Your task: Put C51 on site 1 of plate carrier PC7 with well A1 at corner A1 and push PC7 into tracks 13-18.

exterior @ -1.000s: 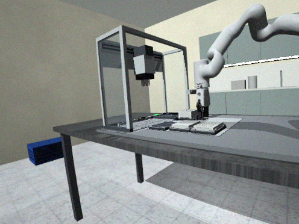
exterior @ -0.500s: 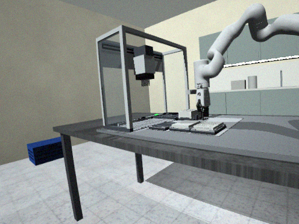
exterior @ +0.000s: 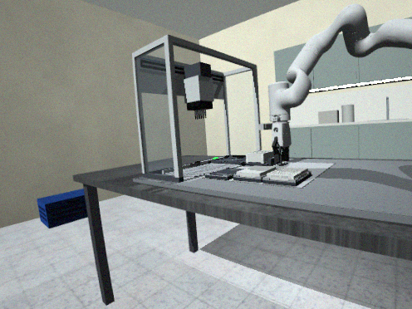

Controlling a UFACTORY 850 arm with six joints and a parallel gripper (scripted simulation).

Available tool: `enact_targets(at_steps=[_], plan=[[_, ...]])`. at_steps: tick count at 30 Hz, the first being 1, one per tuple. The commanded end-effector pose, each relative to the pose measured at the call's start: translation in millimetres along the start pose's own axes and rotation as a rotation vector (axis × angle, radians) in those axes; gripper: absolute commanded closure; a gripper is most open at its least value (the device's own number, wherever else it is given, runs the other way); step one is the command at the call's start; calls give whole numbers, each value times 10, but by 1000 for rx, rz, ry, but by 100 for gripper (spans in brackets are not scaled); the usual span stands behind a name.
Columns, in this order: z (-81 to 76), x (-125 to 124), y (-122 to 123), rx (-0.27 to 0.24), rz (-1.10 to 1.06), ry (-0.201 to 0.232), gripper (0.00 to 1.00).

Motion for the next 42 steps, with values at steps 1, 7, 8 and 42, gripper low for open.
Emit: enact_targets(at_steps=[1,7,8,42], plan=[[-7,1,-3,2,0,0,18],[-107,1,-3,2,0,0,18],[-124,1,-3,2,0,0,18],[-624,1,-3,2,0,0,18]])
Point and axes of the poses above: the point where the finger pads meet when closed, its own z axis out along the fingers, its own x axis across the jaws, y = z × x, the point moved 10 cm from there along -z, back along the fingers, and after that the axes turned 10 degrees about -z, right-handed, at the moved point
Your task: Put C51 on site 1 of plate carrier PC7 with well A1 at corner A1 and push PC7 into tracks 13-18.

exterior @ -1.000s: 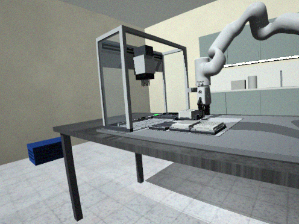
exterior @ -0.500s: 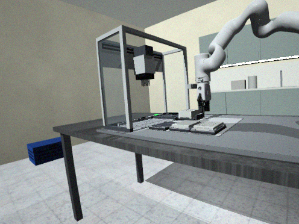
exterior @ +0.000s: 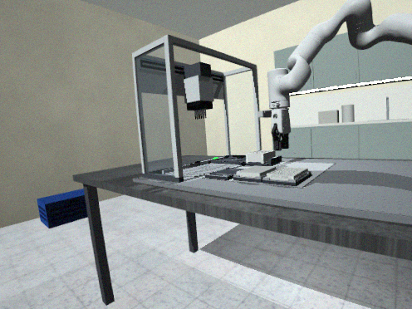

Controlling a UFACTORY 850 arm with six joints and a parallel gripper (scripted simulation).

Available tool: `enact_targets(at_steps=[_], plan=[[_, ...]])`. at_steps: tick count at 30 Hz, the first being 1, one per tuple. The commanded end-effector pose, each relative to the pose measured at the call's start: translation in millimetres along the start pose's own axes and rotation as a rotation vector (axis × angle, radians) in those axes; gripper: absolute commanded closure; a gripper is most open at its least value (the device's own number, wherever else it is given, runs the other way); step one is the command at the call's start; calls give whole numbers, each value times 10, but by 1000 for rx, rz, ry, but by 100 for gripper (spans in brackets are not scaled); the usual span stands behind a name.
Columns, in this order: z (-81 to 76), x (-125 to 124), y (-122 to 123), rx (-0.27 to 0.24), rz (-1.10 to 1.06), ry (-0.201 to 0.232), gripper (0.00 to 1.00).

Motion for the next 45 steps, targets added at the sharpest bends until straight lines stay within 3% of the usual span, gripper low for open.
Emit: enact_targets(at_steps=[1,45], plan=[[-98,2,-5,1,0,0,18],[-732,2,-4,1,0,0,18]])
Point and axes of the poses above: the point where the finger pads meet when closed, its own z axis out along the fingers, its own x axis across the jaws, y = z × x, the point moved 10 cm from there along -z, back along the fingers, and after that the axes turned 10 degrees about -z, right-handed, at the moved point
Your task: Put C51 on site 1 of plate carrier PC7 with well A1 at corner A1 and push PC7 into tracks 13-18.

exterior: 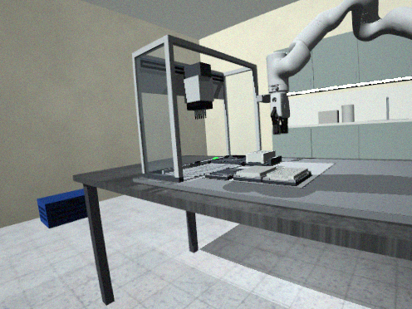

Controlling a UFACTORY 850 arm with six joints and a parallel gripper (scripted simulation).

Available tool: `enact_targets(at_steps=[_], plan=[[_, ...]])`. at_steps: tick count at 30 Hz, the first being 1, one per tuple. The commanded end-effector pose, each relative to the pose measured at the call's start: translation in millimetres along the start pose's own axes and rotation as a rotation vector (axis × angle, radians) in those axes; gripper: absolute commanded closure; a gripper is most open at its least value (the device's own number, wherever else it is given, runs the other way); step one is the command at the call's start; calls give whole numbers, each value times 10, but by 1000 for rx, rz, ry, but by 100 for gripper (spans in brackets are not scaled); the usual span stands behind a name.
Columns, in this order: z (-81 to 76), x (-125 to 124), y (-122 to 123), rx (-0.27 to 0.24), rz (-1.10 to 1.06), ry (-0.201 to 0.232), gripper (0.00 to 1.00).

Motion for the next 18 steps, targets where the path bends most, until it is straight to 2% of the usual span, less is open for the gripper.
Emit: enact_targets(at_steps=[1,18], plan=[[-95,2,-5,2,1,0,18],[-346,2,-5,2,1,0,18]])
Point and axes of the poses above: the point where the finger pads meet when closed, its own z axis out along the fingers, its own x axis across the jaws, y = z × x, the point moved 10 cm from there along -z, back along the fingers, and after that the axes turned 10 degrees about -z, right-handed, at the moved point
